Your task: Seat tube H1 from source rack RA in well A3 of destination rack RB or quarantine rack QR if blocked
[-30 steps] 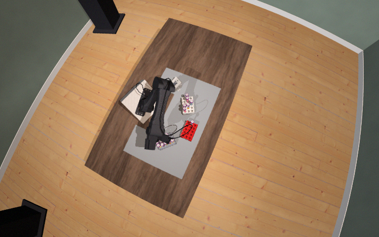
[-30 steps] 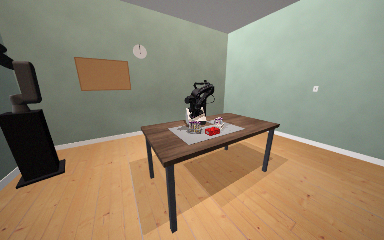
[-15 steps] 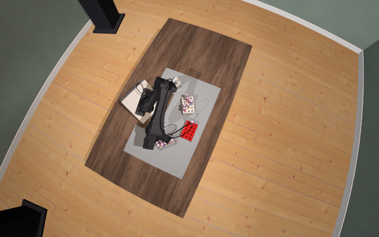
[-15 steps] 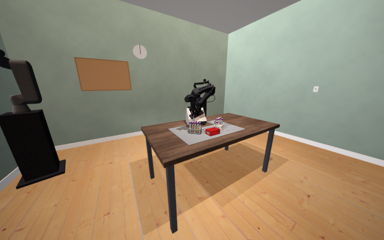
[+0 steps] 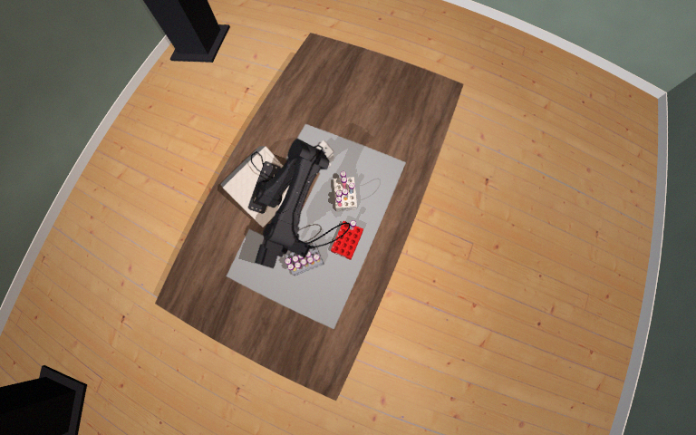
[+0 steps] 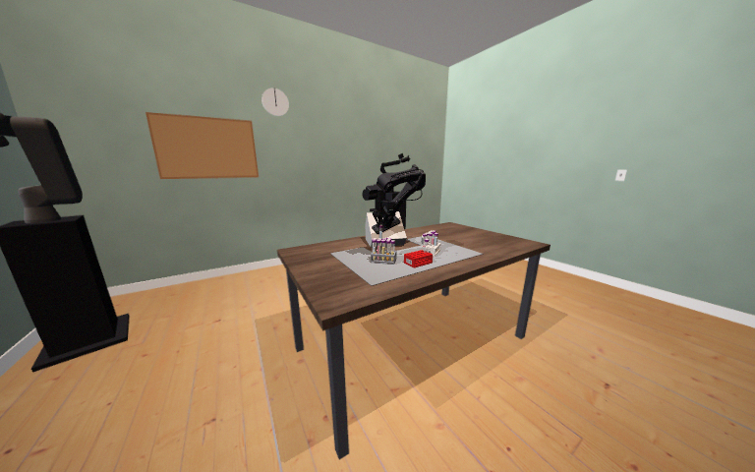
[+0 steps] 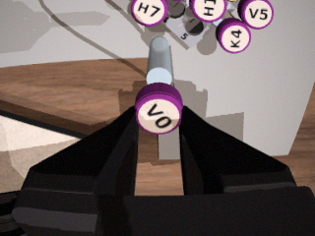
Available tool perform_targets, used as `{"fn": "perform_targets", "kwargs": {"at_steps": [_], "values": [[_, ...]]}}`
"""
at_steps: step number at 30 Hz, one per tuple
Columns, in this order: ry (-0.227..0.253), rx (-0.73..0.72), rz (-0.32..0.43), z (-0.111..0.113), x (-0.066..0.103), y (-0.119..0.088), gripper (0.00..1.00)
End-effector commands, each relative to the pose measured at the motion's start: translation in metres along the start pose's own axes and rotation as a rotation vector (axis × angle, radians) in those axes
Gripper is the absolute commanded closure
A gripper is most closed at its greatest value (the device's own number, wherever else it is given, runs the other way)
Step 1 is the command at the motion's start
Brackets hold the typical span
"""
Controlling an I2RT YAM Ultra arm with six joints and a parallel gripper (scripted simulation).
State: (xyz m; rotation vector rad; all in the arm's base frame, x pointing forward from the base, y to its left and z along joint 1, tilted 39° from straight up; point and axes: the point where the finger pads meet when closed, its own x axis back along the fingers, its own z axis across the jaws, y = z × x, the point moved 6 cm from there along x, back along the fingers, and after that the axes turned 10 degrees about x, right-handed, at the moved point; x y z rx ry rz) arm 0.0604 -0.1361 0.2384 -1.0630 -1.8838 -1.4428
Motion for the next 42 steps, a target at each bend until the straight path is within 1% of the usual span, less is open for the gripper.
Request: {"fn": "perform_targets", "kwargs": {"at_steps": [1,2,3,6,8,10,12,13,14,16,17,19,20,21,22,31,34,42], "values": [[-0.046,0.048,-0.021,0.003,0.012,0.005,1.00],[-0.020,0.030,-0.023,0.009,0.006,0.000,1.00],[-0.013,0.024,-0.024,0.012,0.004,-0.002,1.00],[-0.013,0.024,-0.024,0.015,0.004,-0.006,1.00],[-0.026,0.033,-0.022,0.015,0.007,-0.006,1.00],[-0.013,0.024,-0.025,0.020,0.004,-0.010,1.00],[-0.014,0.024,-0.025,0.023,0.004,-0.012,1.00],[-0.021,0.029,-0.023,0.023,0.005,-0.012,1.00],[-0.044,0.047,-0.019,0.021,0.011,-0.005,1.00],[-0.044,0.047,-0.019,0.021,0.011,-0.005,1.00],[-0.036,0.065,-0.025,0.023,0.011,0.000,1.00],[-0.036,0.050,-0.027,0.028,0.012,0.005,1.00],[-0.035,0.050,-0.010,0.030,0.012,0.005,1.00],[-0.056,0.064,-0.011,0.028,0.012,0.008,1.00],[-0.058,0.064,-0.012,0.030,0.012,0.011,1.00],[-0.062,0.057,-0.034,0.048,0.014,0.035,1.00],[-0.062,0.056,-0.037,0.050,0.014,0.038,1.00],[-0.054,0.039,-0.062,0.066,0.016,0.060,1.00]]}}
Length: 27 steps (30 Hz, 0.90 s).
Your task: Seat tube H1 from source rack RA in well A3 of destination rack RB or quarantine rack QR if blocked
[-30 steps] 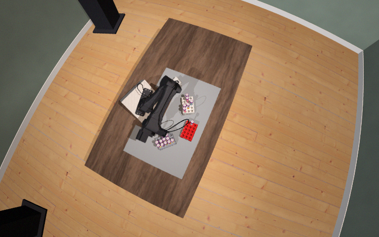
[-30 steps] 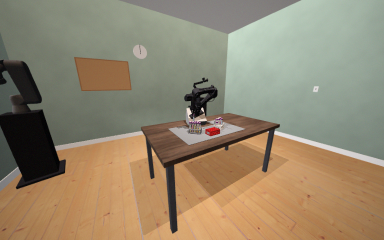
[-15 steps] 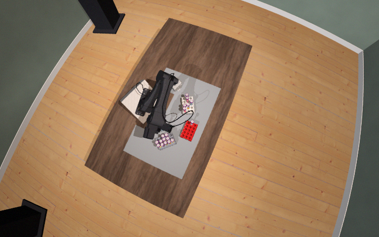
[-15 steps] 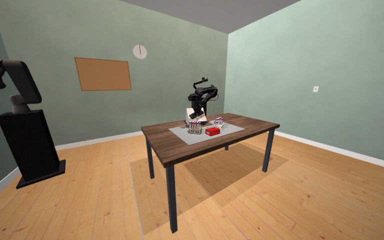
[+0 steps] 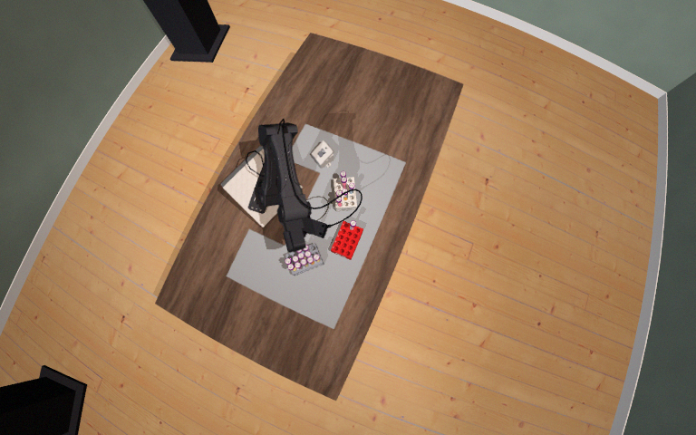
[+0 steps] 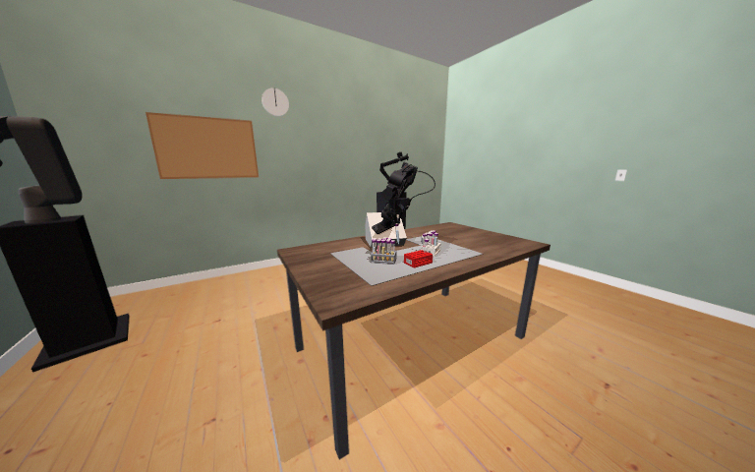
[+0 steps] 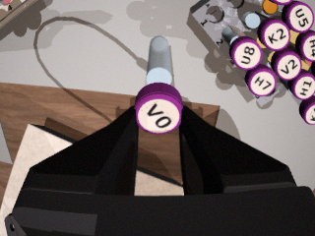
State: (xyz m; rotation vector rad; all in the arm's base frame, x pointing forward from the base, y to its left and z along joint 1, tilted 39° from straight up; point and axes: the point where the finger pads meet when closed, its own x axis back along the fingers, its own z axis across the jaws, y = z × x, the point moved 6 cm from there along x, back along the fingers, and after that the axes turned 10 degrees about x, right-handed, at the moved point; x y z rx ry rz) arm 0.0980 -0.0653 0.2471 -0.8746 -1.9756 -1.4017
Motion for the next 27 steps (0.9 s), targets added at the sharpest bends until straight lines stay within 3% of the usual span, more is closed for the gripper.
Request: {"fn": "perform_targets", "kwargs": {"at_steps": [1,12,27], "values": [[-0.112,-0.062,0.045,0.000,0.009,0.019,1.00],[-0.076,-0.070,0.091,0.017,-0.001,0.041,1.00],[-0.077,-0.070,0.089,0.040,-0.006,0.079,1.00]]}}
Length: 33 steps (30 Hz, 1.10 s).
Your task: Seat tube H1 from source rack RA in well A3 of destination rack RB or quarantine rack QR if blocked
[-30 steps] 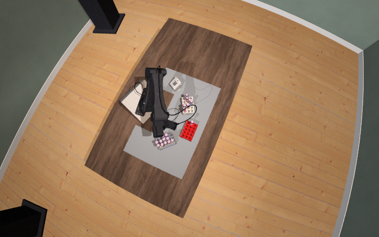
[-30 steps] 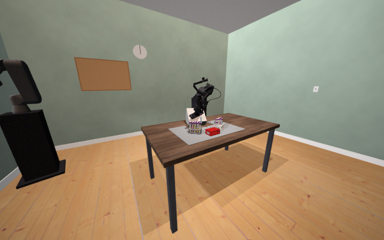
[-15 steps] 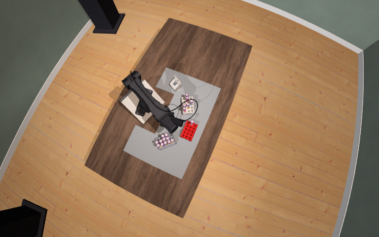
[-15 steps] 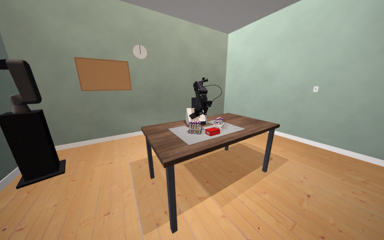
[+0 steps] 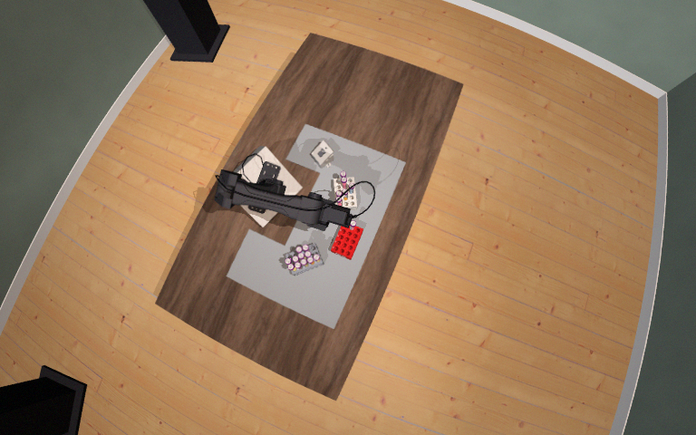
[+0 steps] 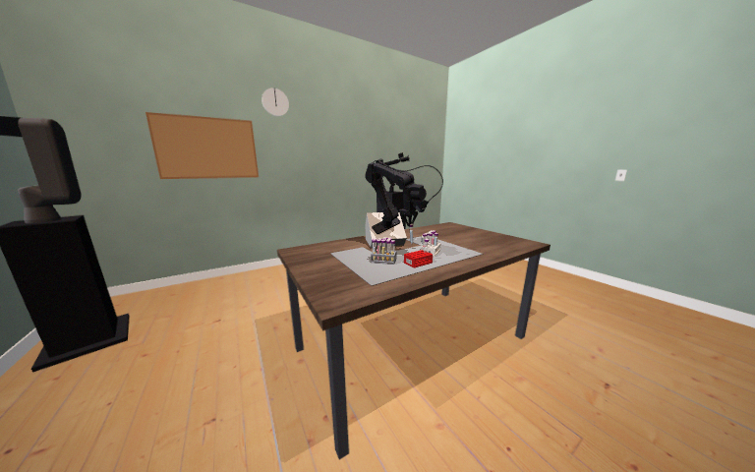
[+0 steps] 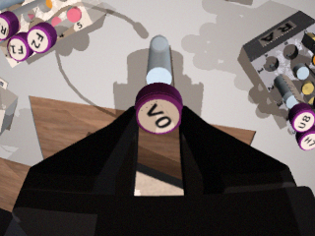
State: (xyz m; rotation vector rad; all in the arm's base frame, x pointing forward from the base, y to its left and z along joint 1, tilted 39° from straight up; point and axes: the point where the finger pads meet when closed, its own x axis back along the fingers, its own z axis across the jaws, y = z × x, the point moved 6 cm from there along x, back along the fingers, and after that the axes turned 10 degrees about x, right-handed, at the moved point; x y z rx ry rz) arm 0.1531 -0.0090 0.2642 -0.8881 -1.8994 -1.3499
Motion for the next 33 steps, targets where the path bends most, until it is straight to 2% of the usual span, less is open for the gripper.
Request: {"fn": "perform_targets", "kwargs": {"at_steps": [1,7,10,13,15,30,33], "values": [[-0.121,-0.092,0.015,-0.0030,0.0059,0.0149,1.00],[-0.121,-0.092,0.015,-0.0010,0.0056,0.0183,1.00],[-0.120,-0.101,-0.009,-0.0025,0.0104,0.0167,1.00],[-0.120,-0.201,-0.014,-0.0025,0.0104,0.0167,1.00],[-0.120,-0.201,-0.014,-0.0025,0.0104,0.0167,1.00],[-0.114,-0.702,-0.047,-0.0026,0.0105,0.0173,1.00],[-0.113,-0.735,-0.049,-0.0025,0.0105,0.0172,1.00]]}}
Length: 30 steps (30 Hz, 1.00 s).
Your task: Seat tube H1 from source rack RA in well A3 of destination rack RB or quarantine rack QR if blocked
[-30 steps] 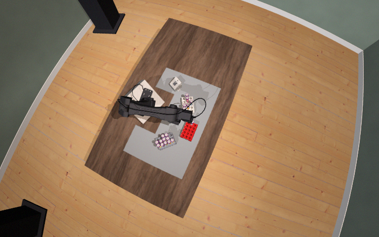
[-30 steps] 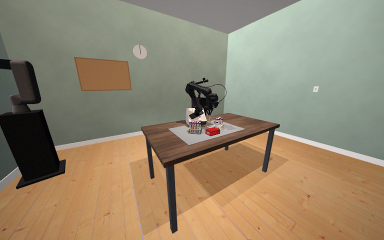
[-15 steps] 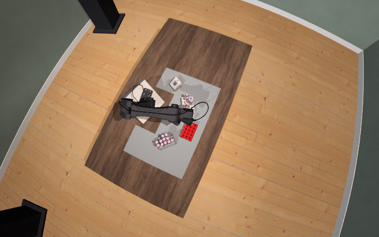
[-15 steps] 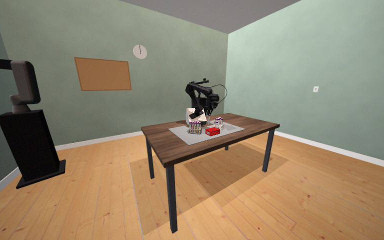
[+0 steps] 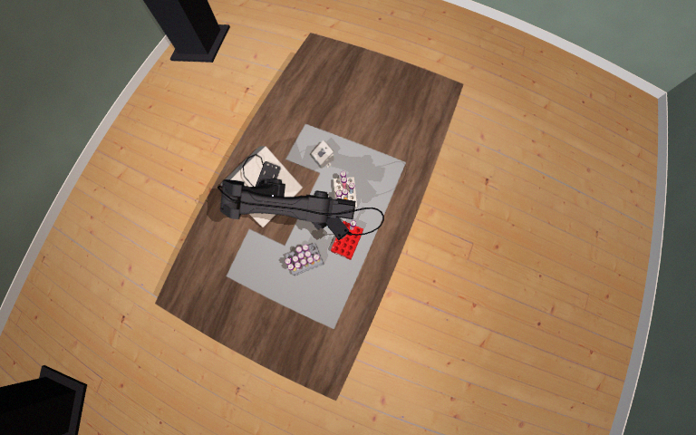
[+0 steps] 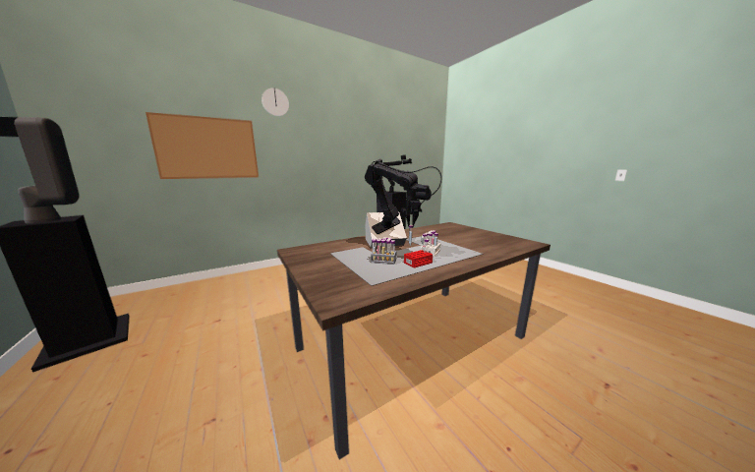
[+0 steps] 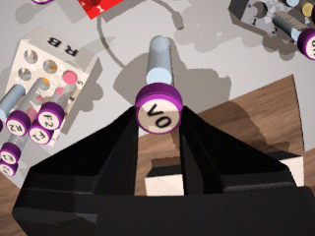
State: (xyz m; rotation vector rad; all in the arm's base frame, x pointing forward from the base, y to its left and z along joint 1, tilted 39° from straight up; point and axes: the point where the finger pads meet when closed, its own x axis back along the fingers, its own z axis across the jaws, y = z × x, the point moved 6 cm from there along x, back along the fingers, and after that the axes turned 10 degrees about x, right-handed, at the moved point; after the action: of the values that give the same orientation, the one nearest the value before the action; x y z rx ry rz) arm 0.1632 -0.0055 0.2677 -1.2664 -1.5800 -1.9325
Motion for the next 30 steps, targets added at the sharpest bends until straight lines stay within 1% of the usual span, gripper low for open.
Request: {"fn": "perform_targets", "kwargs": {"at_steps": [1,5,8,9,10,16,30], "values": [[0.012,-0.182,-0.049,-0.001,0.013,0.008,1.00],[0.015,-0.302,-0.048,-0.001,0.013,0.008,1.00],[0.014,-0.302,-0.048,-0.001,0.013,0.008,1.00],[0.007,-0.321,-0.057,-0.002,0.010,0.015,1.00],[0.013,-0.316,-0.040,-0.001,0.008,0.017,1.00],[0.013,-0.301,-0.040,-0.003,0.008,0.022,1.00],[0.012,-0.301,-0.042,0.004,0.008,0.044,1.00]]}}
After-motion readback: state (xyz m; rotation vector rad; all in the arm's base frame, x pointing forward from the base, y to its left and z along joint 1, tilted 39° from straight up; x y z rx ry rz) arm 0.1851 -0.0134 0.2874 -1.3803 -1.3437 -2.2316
